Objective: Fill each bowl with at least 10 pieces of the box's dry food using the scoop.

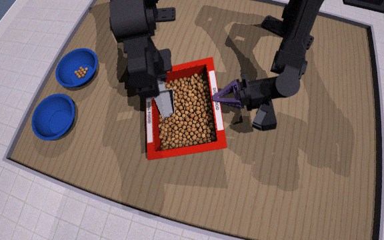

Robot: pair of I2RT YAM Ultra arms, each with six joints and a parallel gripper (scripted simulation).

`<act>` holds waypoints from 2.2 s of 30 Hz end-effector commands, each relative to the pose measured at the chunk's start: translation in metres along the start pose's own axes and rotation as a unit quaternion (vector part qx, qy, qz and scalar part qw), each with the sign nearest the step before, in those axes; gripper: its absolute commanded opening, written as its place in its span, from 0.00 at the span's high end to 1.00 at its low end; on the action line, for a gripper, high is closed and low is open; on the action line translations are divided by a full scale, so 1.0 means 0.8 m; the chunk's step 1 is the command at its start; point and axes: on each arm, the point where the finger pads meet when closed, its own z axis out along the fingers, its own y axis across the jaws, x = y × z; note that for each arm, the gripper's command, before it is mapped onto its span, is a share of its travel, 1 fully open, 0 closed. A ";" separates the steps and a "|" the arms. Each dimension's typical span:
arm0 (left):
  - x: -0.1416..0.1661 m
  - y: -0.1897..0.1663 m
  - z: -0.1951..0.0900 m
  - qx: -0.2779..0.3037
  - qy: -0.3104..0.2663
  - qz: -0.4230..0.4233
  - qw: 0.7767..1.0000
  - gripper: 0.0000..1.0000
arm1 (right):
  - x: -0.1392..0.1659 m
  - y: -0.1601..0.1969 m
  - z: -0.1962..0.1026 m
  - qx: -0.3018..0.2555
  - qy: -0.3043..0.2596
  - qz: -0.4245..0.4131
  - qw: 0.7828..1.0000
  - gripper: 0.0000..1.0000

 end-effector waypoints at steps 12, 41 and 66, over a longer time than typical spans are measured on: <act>-0.013 -0.041 -0.005 0.028 -0.006 0.054 0.998 1.00 | 0.000 0.002 -0.014 0.001 -0.016 -0.004 1.000 1.00; -0.010 -0.061 0.005 -0.022 -0.003 0.046 0.999 1.00 | -0.004 -0.028 -0.009 -0.075 0.001 0.004 0.997 1.00; -0.014 -0.077 0.006 -0.030 -0.009 0.056 0.998 1.00 | -0.008 -0.033 -0.022 -0.091 -0.017 0.002 0.996 1.00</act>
